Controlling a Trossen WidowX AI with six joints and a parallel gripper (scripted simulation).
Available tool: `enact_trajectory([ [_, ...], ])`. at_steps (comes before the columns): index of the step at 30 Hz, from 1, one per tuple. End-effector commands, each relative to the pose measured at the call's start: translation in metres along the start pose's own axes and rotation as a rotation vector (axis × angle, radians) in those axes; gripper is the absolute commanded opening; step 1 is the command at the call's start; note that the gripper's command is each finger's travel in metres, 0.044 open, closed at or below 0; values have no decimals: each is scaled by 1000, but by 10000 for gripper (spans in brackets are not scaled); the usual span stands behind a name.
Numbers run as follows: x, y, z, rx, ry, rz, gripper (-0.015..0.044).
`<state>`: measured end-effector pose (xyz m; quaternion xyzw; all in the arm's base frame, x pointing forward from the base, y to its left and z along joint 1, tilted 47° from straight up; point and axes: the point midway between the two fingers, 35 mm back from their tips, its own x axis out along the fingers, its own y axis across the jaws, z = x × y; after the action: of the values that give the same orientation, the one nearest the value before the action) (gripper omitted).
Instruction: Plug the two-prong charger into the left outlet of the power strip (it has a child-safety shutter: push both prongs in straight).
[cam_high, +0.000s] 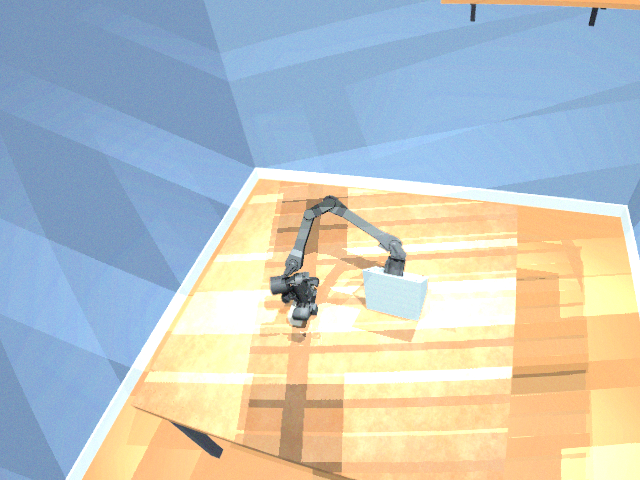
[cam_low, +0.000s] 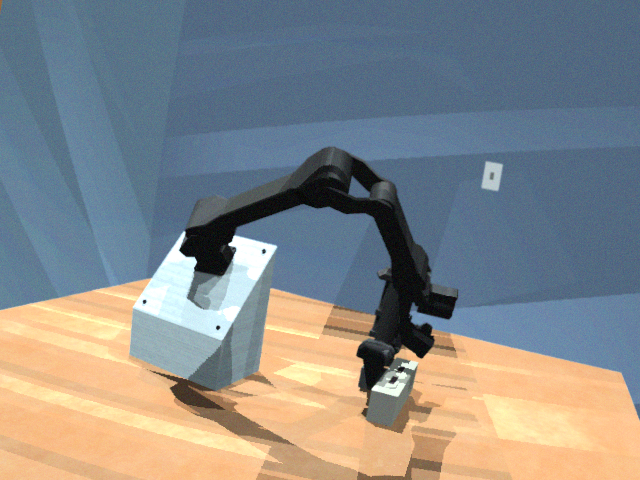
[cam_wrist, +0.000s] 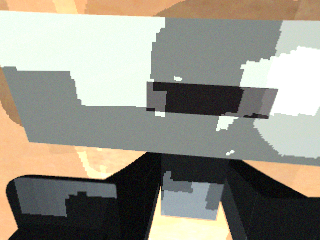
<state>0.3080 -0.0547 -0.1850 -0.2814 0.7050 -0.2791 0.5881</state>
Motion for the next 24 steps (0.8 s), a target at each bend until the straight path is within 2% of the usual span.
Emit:
enact_trajectory([
  [1,0,0,10,30,-26,6,0],
  [24,-2,0,8,30,-26,6,0],
])
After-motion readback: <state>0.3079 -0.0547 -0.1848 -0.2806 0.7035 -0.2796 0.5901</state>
